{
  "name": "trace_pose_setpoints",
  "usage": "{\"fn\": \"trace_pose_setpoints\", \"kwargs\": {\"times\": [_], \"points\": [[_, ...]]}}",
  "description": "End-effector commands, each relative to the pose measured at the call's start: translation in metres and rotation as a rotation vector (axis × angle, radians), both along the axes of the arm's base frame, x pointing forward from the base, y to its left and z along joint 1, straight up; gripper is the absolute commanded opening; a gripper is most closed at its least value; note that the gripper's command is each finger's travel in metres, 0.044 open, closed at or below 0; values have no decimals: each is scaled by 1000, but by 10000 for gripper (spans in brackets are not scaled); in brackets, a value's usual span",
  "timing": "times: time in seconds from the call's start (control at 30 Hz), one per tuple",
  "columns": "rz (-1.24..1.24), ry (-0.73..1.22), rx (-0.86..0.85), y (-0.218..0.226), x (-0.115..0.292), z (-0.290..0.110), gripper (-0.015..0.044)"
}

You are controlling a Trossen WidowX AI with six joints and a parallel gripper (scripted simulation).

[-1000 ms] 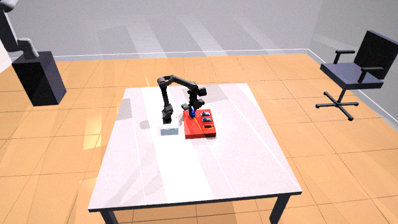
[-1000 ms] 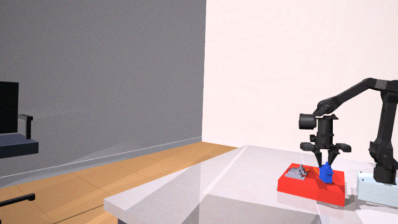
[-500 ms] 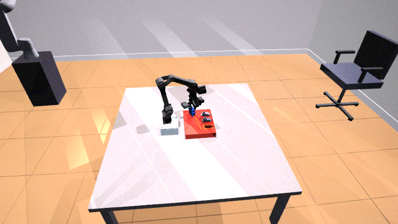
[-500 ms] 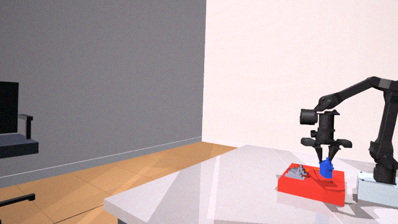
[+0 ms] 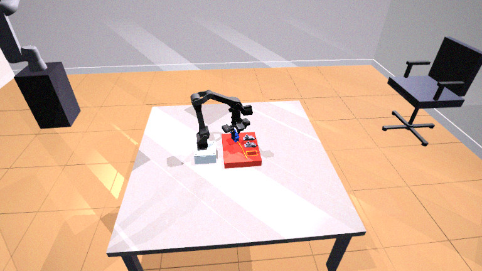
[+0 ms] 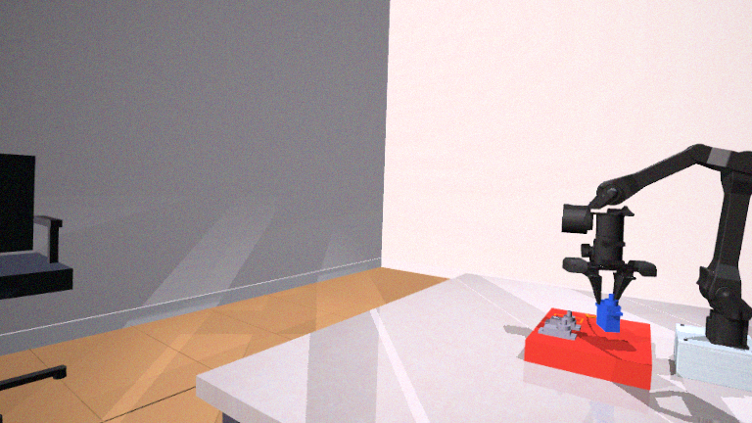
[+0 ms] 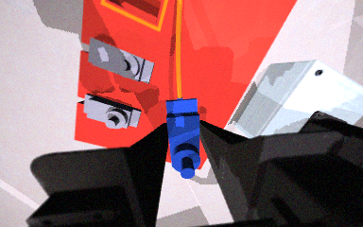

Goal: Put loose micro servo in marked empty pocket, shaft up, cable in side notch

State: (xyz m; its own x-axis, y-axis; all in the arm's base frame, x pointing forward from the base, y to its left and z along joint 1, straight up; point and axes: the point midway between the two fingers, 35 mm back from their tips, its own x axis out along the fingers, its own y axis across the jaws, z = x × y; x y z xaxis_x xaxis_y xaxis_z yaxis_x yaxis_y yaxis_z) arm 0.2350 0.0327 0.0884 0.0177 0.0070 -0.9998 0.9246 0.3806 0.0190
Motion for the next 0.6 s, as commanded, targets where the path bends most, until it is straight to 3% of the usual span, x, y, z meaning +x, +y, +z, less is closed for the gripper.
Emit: {"fn": "trace_pose_setpoints", "kwargs": {"times": [0.0, 0.57], "points": [[0, 0, -3, -15, -1, 0, 0], [0, 0, -11, -84, -3, 0, 0]]}}
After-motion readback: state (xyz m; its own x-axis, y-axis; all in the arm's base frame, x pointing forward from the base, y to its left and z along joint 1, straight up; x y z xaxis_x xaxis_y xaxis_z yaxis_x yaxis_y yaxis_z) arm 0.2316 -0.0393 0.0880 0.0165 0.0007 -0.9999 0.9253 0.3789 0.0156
